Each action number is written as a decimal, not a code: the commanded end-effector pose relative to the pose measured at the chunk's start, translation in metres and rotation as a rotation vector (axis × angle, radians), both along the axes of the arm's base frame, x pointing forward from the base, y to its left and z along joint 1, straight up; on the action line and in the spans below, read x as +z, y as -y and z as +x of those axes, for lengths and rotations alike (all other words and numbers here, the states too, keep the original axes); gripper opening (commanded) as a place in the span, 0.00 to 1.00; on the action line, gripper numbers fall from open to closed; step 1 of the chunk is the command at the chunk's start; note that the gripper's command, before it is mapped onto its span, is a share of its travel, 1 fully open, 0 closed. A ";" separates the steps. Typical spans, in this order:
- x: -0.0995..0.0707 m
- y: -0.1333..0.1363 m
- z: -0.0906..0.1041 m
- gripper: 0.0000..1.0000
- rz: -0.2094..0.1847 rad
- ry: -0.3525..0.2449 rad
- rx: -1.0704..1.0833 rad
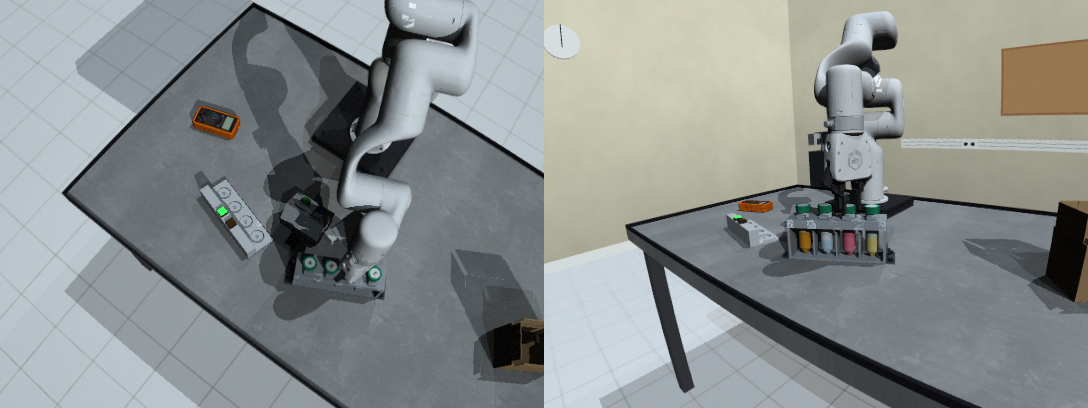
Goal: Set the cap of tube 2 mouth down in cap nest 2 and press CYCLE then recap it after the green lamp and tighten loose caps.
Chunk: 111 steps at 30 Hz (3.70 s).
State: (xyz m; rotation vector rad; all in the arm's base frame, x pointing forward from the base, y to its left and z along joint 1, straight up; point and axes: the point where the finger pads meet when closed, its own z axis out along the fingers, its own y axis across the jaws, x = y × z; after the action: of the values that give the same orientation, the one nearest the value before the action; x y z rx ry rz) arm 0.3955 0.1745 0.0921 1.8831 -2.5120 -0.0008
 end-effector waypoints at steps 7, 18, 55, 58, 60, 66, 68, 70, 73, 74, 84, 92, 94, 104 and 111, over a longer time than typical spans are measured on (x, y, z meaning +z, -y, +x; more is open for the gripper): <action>0.001 -0.001 0.002 0.46 0.002 0.006 -0.042; 0.002 -0.001 0.002 0.46 0.002 0.006 0.208; 0.002 -0.001 0.002 0.00 0.001 0.005 1.377; 0.002 -0.001 0.002 0.00 0.001 0.005 1.377; 0.002 -0.001 0.002 0.00 0.001 0.005 1.376; 0.002 -0.001 0.002 0.00 0.001 0.005 1.376; 0.002 -0.001 0.002 0.00 0.001 0.005 1.277; 0.002 -0.001 0.002 0.00 0.001 0.005 1.177; 0.002 -0.001 0.002 0.00 0.001 0.006 1.027; 0.002 -0.001 0.002 0.00 0.001 0.006 0.977; 0.001 -0.001 0.002 0.00 0.002 0.006 0.577; 0.001 -0.001 0.002 0.00 0.002 0.006 0.193; 0.001 -0.001 0.002 0.00 0.002 0.006 0.146; 0.001 -0.001 0.002 0.46 0.002 0.006 0.110; 0.001 -0.001 0.002 0.46 0.002 0.006 0.110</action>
State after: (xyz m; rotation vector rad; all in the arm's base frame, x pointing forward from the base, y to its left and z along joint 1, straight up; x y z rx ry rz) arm 0.3955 0.1743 0.0909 2.0175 -2.4052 -0.0010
